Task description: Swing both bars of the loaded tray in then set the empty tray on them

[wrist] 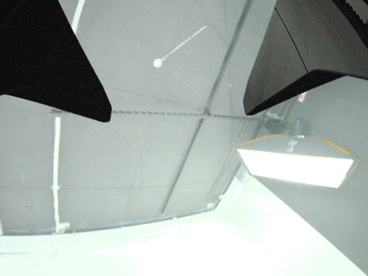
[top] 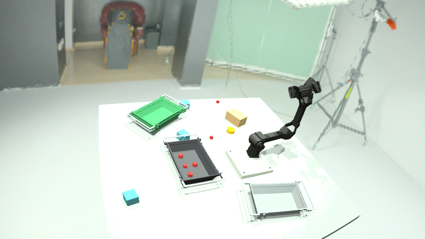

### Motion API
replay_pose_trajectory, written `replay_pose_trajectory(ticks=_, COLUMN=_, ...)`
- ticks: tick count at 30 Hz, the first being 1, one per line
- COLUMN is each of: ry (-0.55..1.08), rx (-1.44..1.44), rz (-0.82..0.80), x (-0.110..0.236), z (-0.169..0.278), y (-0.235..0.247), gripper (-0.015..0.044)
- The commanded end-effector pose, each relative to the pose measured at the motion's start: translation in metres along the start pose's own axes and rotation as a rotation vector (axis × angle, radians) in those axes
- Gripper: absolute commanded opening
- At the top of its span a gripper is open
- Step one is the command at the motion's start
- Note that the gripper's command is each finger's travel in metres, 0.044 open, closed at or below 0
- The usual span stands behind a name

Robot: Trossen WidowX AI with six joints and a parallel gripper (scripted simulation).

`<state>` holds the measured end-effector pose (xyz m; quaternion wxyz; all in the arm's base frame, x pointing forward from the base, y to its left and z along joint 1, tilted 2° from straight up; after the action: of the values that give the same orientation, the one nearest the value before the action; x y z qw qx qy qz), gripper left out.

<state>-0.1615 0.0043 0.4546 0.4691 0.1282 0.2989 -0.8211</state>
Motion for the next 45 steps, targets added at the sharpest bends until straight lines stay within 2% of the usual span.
replay_pose_trajectory(ticks=1, ry=0.0, rx=0.0, rz=0.0, x=0.0, z=0.0, y=0.0, gripper=0.0374)
replay_pose_trajectory(ticks=8, ry=-0.005, rx=-0.015, rz=-0.006, x=-0.002, z=0.001, y=0.002, gripper=0.019)
replay_pose_trajectory(ticks=12, ry=-0.084, rx=-0.304, rz=-0.136, x=-0.051, z=0.013, y=0.035, gripper=0.0085)
replay_pose_trajectory(ticks=19, ry=-0.175, rx=-0.799, rz=-0.416, x=-0.134, z=0.014, y=0.105, gripper=0.0083)
replay_pose_trajectory(ticks=27, ry=-0.193, rx=-1.285, rz=-0.8, x=-0.215, z=-0.022, y=0.19, gripper=0.0083)
replay_pose_trajectory(ticks=36, ry=-0.103, rx=-1.595, rz=-1.178, x=-0.263, z=-0.08, y=0.263, gripper=0.0083)
replay_pose_trajectory(ticks=45, ry=0.143, rx=-1.846, rz=-1.726, x=-0.299, z=-0.182, y=0.346, gripper=0.0083)
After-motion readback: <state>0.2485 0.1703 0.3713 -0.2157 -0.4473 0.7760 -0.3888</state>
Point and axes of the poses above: the point midway between the two fingers, 35 mm back from their tips, its own x axis back along the fingers, its own y axis across the jaws, z = x × y, the point moved 3 cm from there along x, back along the fingers, and after that the axes turned 11 degrees about x, right-handed, at the moved point
